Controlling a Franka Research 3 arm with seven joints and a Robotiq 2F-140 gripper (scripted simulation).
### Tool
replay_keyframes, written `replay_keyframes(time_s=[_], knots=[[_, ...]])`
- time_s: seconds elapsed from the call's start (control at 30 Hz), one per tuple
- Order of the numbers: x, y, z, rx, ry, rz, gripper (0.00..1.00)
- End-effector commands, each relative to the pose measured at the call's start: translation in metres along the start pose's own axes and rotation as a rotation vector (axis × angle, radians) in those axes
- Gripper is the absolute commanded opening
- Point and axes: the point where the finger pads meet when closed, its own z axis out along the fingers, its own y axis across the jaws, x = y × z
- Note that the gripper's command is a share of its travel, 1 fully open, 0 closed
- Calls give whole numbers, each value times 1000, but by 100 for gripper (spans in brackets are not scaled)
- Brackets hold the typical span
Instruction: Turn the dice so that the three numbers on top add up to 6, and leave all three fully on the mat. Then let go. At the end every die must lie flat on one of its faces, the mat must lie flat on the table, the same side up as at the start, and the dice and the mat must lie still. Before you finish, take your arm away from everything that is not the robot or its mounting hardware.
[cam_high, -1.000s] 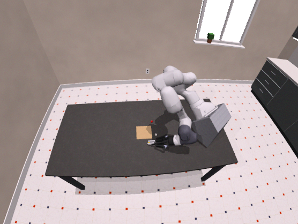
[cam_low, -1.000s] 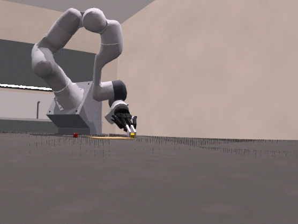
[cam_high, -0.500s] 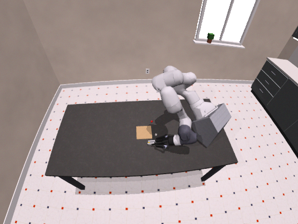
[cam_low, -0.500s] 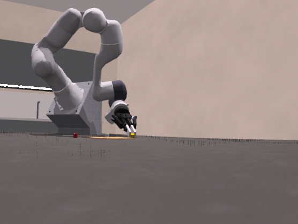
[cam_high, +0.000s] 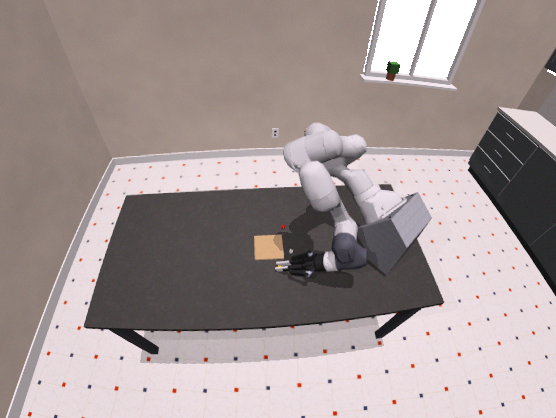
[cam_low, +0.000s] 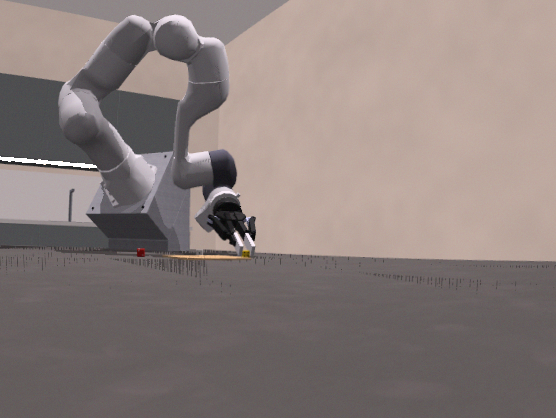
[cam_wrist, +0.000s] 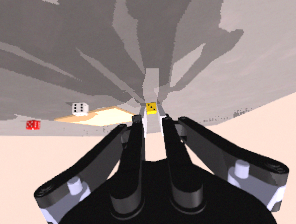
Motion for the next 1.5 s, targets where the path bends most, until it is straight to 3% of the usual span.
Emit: replay_keyframes(time_s=[0.0,0.13,1.47], knots=[[2,0,0,-1,2,3,14],[2,0,0,-1,2,3,19],[2,0,0,-1,2,3,19]])
